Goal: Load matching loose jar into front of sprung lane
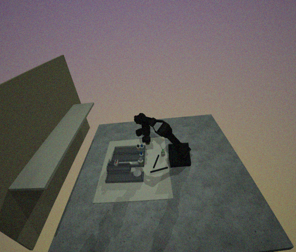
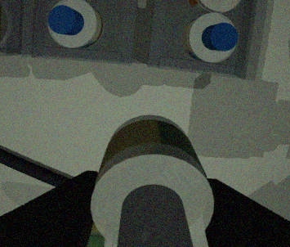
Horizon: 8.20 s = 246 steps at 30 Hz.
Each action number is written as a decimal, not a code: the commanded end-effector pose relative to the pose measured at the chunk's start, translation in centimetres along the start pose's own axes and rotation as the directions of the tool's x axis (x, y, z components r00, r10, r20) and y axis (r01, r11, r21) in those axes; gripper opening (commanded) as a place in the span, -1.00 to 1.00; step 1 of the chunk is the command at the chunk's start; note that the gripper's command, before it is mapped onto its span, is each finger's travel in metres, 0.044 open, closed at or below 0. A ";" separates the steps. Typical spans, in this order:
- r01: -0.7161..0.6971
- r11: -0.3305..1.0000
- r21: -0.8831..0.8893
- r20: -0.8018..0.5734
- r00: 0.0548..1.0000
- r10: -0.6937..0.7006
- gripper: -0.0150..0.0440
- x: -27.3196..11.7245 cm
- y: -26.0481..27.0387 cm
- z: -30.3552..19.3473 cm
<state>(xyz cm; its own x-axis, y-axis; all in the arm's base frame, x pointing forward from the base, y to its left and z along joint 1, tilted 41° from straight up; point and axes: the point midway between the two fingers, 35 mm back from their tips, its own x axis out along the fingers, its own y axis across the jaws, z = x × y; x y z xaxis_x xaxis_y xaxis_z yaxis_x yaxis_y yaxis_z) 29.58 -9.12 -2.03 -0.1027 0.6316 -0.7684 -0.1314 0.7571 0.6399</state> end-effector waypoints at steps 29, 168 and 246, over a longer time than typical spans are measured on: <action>-0.019 0.999 0.029 0.001 1.000 0.019 -0.49 6.7 13.3 1.7; -0.020 0.999 0.027 0.003 1.000 0.019 -0.49 6.6 13.5 7.0; -0.020 0.999 0.027 0.003 1.000 0.020 -0.49 7.5 13.5 7.4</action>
<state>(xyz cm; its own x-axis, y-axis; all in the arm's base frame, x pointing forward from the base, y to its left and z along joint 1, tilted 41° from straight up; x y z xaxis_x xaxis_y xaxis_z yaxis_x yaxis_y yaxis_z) 33.98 6.88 0.83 -0.1179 0.6363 -0.7623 -0.0965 0.7567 0.6466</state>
